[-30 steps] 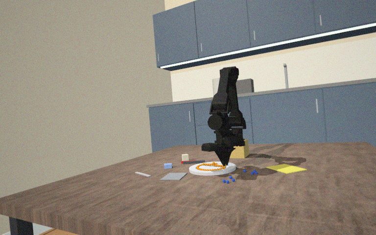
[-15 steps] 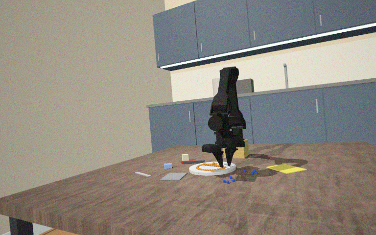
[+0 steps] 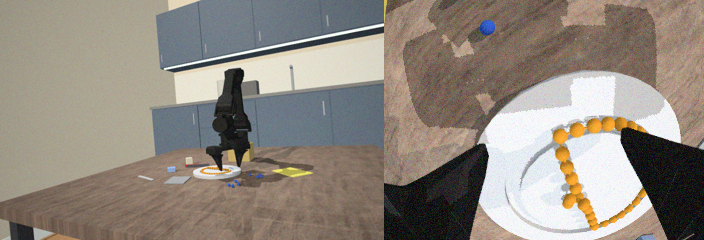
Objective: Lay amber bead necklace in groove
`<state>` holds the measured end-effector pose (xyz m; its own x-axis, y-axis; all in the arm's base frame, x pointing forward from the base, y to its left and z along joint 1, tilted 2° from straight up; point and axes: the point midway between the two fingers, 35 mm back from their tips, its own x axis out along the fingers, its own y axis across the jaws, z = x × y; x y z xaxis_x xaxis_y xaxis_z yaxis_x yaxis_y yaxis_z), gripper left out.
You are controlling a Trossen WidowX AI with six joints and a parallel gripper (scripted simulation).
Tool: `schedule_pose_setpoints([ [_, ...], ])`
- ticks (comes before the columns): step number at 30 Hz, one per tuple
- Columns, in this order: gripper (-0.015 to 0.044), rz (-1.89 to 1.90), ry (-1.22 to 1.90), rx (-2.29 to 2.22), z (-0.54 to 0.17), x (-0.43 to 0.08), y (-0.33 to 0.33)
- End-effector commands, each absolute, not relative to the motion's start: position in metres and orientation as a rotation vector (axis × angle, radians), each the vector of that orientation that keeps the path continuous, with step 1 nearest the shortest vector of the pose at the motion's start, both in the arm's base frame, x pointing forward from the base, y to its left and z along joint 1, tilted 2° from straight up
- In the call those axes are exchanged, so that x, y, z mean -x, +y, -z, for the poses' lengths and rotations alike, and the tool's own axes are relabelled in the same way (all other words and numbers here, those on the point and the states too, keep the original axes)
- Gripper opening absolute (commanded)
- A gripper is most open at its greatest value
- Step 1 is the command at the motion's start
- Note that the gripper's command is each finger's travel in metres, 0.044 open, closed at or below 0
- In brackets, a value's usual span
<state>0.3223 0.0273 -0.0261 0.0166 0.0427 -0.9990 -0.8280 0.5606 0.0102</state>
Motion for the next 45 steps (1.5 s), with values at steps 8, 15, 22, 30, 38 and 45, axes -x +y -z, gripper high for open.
schedule_pose_setpoints([
  [8,0.0440,-0.779,1.401,0.730,0.026,-0.322,0.027],
  [15,0.0440,-0.779,1.401,0.730,0.026,-0.322,0.027],
  [22,0.0387,-0.793,1.395,0.744,0.022,-0.322,0.025],
  [30,0.0177,-0.884,1.356,0.840,-0.006,-0.320,0.014],
  [38,0.0120,-0.873,1.344,0.840,0.002,-0.323,0.014],
  [45,0.0120,-0.876,1.347,0.840,0.010,-0.323,0.015],
])
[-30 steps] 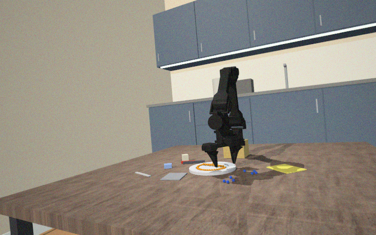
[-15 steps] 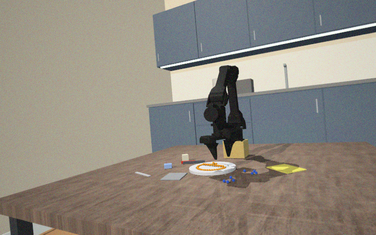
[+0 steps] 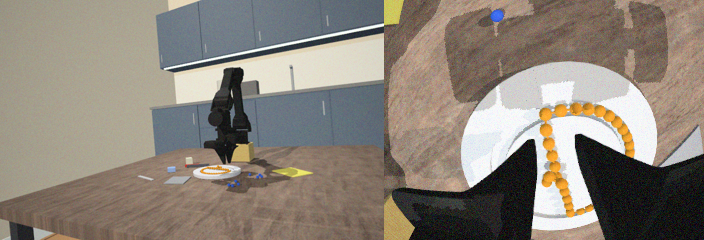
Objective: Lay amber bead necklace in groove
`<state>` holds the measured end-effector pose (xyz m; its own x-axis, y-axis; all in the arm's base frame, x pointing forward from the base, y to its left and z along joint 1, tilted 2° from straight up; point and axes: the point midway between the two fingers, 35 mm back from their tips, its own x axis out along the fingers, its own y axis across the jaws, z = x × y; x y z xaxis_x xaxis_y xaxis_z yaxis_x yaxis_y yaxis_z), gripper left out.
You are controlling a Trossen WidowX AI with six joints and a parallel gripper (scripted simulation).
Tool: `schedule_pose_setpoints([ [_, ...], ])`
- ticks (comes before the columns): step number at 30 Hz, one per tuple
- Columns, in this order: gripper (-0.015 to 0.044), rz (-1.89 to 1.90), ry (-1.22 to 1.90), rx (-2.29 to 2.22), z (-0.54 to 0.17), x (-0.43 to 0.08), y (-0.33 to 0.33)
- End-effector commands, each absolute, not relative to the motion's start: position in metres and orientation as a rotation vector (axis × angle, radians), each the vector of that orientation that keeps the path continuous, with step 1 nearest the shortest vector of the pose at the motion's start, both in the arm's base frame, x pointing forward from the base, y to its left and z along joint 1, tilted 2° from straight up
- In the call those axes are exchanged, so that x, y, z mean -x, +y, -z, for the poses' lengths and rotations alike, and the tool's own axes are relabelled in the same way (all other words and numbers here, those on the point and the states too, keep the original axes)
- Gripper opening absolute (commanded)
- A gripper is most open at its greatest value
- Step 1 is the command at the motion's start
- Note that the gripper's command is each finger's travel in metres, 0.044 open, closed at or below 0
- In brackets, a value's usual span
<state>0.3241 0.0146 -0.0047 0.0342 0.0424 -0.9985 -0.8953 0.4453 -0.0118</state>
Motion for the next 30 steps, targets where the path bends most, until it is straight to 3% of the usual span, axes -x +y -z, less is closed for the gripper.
schedule_pose_setpoints([
  [1,0.0120,-0.877,1.348,0.840,0.012,-0.322,0.015],
  [20,0.0120,-0.885,1.356,0.840,0.034,-0.320,0.015],
  [25,0.0000,-0.881,1.352,0.840,0.032,-0.321,0.015],
  [30,0.0000,-0.881,1.352,0.840,0.032,-0.321,0.015],
])
